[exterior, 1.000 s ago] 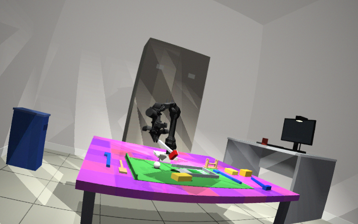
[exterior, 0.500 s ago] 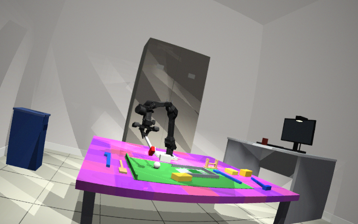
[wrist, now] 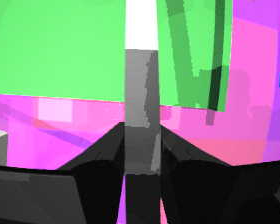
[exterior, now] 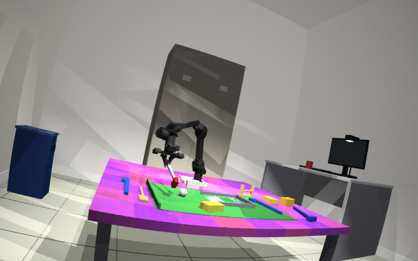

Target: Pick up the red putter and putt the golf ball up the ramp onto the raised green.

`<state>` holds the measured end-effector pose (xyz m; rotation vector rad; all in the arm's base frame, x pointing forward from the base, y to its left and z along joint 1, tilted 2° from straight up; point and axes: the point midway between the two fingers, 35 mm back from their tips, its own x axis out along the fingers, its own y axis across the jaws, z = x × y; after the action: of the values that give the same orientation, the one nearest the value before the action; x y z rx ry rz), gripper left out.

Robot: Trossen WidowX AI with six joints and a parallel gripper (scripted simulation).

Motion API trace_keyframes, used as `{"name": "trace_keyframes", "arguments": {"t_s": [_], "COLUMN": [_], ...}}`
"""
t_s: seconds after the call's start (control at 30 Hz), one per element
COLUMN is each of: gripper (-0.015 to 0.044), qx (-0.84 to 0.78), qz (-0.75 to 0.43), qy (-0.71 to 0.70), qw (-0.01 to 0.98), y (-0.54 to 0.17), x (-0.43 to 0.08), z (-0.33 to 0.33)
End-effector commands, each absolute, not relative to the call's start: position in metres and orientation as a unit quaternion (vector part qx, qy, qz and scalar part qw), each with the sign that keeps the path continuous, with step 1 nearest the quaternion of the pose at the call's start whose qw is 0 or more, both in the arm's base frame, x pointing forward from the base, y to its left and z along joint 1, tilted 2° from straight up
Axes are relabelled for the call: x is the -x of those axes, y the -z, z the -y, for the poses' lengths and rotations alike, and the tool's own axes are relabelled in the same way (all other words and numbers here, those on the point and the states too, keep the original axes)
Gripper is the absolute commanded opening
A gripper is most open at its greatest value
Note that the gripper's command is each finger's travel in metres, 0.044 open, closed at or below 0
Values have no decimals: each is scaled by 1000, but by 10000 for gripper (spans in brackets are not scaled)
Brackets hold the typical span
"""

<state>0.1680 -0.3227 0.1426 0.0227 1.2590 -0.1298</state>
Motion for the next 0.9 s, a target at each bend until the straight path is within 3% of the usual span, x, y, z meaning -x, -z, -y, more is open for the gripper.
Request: {"name": "trace_keyframes", "arguments": {"t_s": [0.0,0.87], "gripper": [0,0], "qx": [-13,-9], "qz": [-588,-587], "qy": [61,62], "qw": [807,807], "y": [-136,-111], "x": [-168,-170], "z": [323,325]}}
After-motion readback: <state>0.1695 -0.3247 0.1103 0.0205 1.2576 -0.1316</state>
